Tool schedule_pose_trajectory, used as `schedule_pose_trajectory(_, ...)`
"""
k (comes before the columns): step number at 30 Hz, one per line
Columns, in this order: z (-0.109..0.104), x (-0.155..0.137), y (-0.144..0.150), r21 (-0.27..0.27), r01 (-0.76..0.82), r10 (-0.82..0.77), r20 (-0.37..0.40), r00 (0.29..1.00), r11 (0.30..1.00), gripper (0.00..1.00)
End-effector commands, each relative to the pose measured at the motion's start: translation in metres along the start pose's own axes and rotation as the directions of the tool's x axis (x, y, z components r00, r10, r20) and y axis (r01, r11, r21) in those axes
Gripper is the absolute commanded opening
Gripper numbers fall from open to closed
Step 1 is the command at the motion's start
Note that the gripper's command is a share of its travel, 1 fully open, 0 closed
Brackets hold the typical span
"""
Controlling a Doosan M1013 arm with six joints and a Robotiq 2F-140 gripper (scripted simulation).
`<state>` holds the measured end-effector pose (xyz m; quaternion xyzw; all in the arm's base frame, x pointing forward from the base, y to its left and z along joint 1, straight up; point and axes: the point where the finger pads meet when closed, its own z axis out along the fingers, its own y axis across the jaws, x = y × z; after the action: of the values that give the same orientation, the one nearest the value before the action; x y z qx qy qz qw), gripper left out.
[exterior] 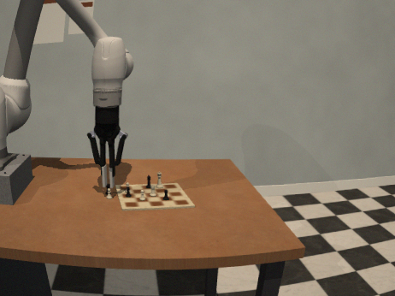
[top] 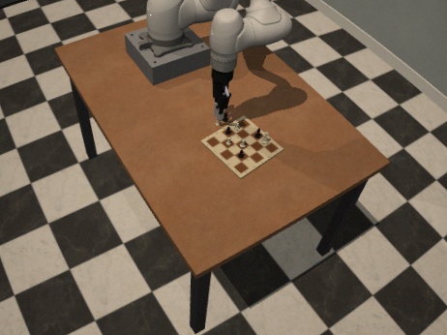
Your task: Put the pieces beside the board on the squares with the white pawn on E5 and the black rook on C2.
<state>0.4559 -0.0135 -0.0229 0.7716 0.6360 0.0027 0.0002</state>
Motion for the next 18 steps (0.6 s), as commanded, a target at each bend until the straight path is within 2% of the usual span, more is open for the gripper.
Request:
schedule_pose_trajectory(1,0.001,0.000,0.000,0.000,0.000,0.000,0.000,1.000,1.000,0.20)
schedule_pose_trajectory(7,0.005,0.000,0.000,0.000,0.000,0.000,0.000,1.000,1.000,0.20)
schedule_pose_trajectory(18,0.026,0.000,0.000,0.000,0.000,0.000,0.000,1.000,1.000,0.20)
